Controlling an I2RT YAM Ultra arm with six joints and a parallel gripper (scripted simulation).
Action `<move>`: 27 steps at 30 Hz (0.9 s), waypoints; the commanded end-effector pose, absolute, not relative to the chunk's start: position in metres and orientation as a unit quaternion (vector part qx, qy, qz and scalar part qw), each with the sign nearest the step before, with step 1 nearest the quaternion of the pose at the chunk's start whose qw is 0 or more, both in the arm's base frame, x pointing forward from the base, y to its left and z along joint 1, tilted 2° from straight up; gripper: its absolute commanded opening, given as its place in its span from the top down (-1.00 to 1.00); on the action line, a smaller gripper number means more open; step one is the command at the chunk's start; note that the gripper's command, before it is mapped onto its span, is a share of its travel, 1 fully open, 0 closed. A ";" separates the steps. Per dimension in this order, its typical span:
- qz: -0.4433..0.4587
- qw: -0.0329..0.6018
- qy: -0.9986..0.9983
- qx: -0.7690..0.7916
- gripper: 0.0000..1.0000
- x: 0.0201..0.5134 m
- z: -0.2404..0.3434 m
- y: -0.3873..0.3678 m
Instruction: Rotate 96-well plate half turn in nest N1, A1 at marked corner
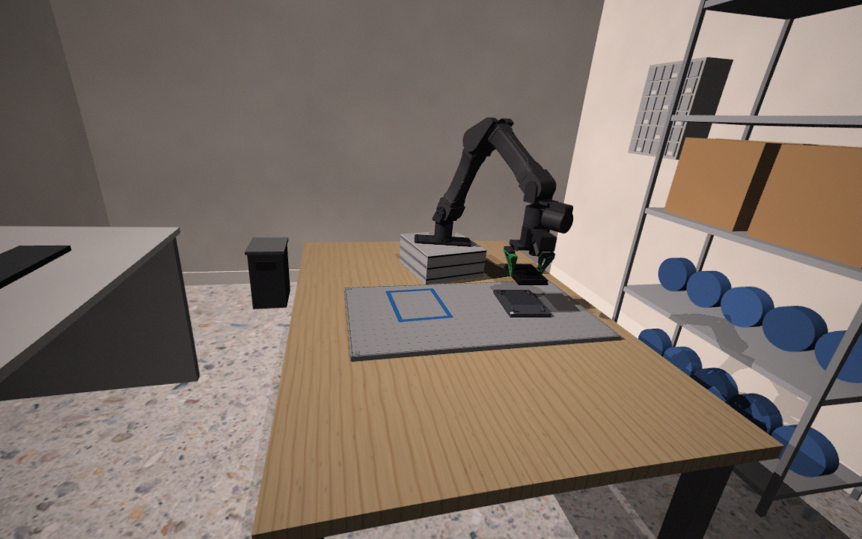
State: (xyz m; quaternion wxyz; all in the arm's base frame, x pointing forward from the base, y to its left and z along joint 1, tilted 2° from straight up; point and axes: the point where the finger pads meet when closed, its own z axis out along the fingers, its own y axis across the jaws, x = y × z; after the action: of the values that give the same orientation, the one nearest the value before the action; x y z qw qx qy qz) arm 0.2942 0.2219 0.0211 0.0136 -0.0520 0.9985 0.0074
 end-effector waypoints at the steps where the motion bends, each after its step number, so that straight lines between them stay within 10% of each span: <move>1: 0.009 0.021 0.998 -0.053 1.00 0.297 0.025 0.223; 27: 0.009 0.021 0.998 -0.053 1.00 0.298 0.014 0.223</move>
State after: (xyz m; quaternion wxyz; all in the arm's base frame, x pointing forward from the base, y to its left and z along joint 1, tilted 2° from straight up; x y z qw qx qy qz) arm 0.2922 0.2203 0.0104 0.0074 -0.0531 0.9986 0.0030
